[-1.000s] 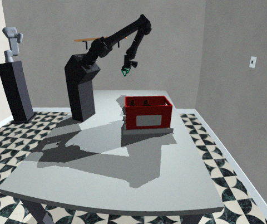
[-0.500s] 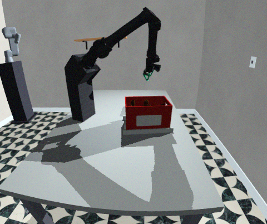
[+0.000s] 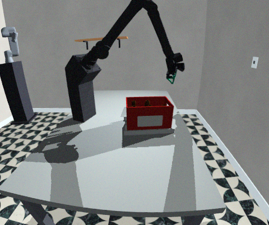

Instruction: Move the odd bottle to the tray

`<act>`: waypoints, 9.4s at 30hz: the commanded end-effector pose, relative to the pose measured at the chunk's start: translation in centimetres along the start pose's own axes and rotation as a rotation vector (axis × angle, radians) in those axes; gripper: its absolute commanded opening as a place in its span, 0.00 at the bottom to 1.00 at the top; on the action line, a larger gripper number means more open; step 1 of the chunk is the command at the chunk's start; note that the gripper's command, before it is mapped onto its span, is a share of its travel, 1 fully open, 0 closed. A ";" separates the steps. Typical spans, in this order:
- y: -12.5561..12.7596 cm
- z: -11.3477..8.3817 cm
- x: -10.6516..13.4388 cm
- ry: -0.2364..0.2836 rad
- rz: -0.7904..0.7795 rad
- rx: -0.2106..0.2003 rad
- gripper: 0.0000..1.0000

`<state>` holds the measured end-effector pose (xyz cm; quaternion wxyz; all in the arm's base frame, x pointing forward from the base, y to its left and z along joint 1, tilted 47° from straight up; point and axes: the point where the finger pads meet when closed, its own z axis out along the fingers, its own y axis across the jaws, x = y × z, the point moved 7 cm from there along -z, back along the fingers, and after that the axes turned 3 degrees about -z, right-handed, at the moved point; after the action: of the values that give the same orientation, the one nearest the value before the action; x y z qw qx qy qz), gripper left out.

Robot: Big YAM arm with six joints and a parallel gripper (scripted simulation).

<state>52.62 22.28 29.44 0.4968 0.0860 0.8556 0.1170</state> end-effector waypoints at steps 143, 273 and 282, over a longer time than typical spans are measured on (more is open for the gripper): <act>-36.2 -16.4 3.2 0.079 0.255 0.461 0.61; -38.3 -13.0 4.0 0.084 0.256 0.467 0.61; -38.3 -13.0 4.0 0.084 0.256 0.468 0.61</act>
<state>37.58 -14.17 20.92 0.4006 0.2975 0.8664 -0.0161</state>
